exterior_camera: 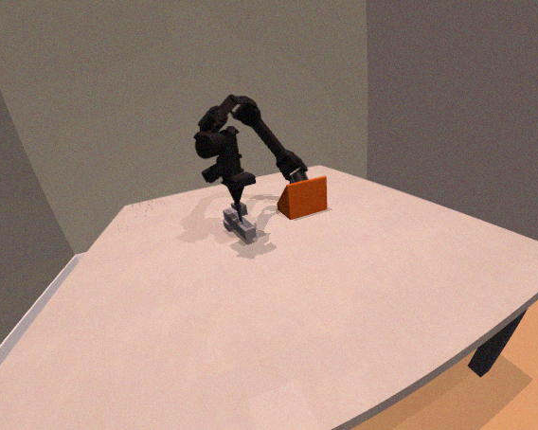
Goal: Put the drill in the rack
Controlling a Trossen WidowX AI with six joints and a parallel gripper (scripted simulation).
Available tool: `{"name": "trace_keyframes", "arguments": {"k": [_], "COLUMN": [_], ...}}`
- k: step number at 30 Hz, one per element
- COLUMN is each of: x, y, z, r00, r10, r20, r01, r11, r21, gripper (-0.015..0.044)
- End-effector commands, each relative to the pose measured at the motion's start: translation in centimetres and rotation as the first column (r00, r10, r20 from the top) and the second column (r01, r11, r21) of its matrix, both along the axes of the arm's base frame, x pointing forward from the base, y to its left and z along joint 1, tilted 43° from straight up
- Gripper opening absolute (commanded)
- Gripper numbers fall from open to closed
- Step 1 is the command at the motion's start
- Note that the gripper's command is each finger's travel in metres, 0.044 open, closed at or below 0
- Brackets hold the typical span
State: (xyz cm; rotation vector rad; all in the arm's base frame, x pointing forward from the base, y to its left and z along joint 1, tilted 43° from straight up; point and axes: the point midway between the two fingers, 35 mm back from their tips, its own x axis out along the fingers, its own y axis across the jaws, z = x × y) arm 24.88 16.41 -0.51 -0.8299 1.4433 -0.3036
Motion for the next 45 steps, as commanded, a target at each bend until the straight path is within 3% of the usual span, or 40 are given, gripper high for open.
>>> {"name": "trace_keyframes", "arguments": {"k": [1, 45], "x": [0.0, -0.2], "y": [-0.5, -1.8], "z": [-0.4, -1.2], "r00": [1.000, 1.000], "r10": [-0.002, -0.002], "r20": [-0.008, -0.008], "r01": [0.002, 0.002], "r11": [1.000, 1.000], "r21": [-0.010, -0.010], "gripper": [0.0000, 0.0000]}}
